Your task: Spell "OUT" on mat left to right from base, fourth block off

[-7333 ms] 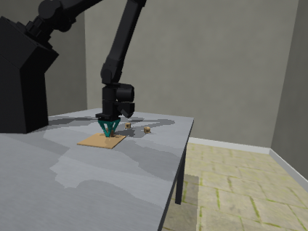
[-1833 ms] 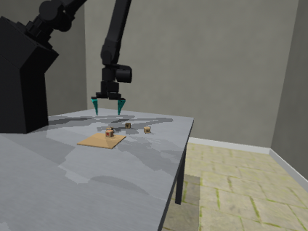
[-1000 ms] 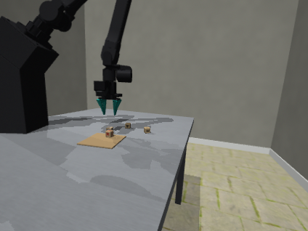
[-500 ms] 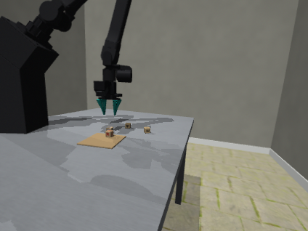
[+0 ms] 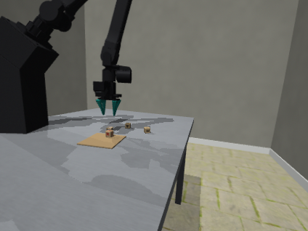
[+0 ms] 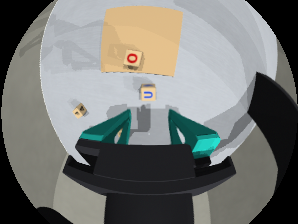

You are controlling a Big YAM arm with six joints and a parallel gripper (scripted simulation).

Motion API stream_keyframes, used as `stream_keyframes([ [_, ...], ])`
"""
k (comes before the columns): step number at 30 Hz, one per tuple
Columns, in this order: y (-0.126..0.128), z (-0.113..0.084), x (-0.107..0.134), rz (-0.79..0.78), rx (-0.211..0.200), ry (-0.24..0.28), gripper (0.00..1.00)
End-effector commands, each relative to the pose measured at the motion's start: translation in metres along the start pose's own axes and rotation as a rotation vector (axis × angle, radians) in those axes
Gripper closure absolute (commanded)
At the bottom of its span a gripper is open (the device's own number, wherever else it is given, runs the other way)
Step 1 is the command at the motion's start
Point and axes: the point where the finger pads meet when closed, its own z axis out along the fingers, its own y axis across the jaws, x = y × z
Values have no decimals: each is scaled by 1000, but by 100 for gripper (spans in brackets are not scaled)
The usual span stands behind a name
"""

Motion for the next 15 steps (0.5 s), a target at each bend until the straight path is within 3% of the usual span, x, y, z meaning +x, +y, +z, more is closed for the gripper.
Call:
stream_keyframes([
  [1,4,4,6,1,-15,4,49],
  [15,4,18,6,2,-15,4,49],
])
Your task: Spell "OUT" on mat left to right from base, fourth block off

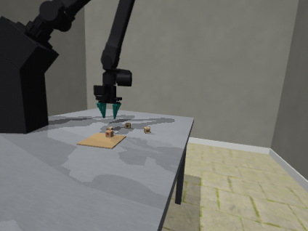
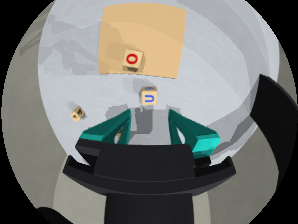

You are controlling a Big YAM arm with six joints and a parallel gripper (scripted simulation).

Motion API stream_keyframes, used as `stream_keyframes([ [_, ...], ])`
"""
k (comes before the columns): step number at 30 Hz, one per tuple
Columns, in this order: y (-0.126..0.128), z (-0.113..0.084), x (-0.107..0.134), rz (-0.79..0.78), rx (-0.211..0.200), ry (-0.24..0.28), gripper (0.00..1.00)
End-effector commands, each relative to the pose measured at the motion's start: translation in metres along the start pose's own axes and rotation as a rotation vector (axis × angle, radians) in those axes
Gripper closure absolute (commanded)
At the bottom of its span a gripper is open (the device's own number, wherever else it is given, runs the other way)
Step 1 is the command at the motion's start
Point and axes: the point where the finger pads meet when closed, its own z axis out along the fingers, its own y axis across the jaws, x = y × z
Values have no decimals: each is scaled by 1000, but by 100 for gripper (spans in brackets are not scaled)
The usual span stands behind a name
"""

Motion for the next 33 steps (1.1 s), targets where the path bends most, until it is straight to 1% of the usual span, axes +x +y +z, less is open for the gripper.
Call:
stream_keyframes([
  [1,2,4,6,1,-12,4,49],
  [2,-2,5,6,1,-7,4,49],
  [3,2,7,6,1,-12,4,49],
  [16,1,27,6,2,-12,4,49],
  [19,-2,27,6,1,-6,4,49],
  [20,1,29,6,1,-12,4,49],
  [26,1,35,6,1,-11,4,49],
  [28,-3,36,6,2,-5,4,49],
  [33,5,35,7,0,-21,5,49],
])
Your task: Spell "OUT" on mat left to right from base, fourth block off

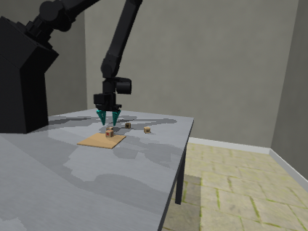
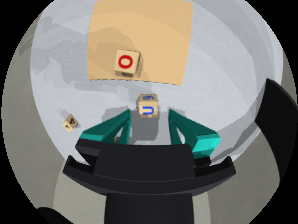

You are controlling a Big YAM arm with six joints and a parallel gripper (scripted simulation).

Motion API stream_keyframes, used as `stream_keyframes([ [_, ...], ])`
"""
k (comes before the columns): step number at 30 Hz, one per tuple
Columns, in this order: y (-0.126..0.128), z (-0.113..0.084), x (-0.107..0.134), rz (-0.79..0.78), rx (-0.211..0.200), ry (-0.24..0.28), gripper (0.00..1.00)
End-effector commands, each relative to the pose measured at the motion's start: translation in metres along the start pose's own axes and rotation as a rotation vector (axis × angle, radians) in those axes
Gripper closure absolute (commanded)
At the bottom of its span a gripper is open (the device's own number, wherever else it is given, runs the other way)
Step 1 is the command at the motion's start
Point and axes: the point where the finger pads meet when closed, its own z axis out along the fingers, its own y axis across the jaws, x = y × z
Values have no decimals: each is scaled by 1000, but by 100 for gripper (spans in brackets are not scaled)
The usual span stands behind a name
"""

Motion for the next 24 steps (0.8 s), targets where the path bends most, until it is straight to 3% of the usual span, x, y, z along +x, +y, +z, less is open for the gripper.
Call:
stream_keyframes([
  [1,7,1,7,0,-23,5,49],
  [24,-1,1,6,1,-9,4,49],
])
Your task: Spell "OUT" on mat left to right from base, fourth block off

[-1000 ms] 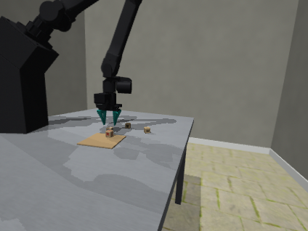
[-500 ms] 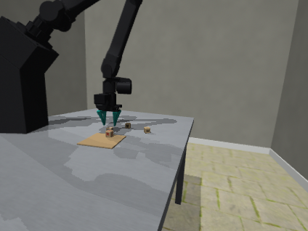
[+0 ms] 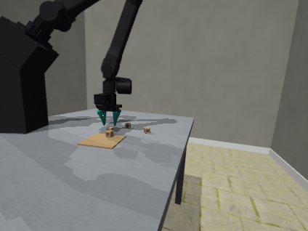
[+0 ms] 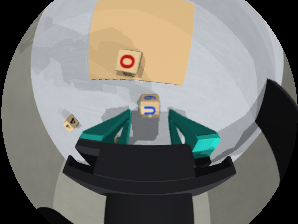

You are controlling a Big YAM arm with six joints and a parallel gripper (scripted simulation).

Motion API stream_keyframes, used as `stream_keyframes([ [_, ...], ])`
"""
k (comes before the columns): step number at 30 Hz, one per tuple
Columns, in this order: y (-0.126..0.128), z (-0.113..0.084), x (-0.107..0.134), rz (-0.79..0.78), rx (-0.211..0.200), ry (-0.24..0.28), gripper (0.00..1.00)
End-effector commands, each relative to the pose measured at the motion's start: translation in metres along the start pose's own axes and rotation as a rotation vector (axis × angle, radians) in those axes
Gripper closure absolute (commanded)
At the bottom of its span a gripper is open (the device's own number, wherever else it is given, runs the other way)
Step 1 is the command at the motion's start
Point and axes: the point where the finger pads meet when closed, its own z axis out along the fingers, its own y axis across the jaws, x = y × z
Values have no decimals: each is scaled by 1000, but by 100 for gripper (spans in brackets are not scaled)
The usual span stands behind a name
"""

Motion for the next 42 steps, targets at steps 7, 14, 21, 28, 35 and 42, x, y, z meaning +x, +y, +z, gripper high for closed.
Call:
stream_keyframes([
  [7,-3,3,6,2,-3,3,49],
  [14,0,8,6,2,-9,4,49],
  [21,0,21,6,2,-8,4,49],
  [28,0,32,6,2,-8,4,49],
  [35,-3,35,6,2,-3,3,49],
  [42,-2,31,6,1,-7,4,49],
])
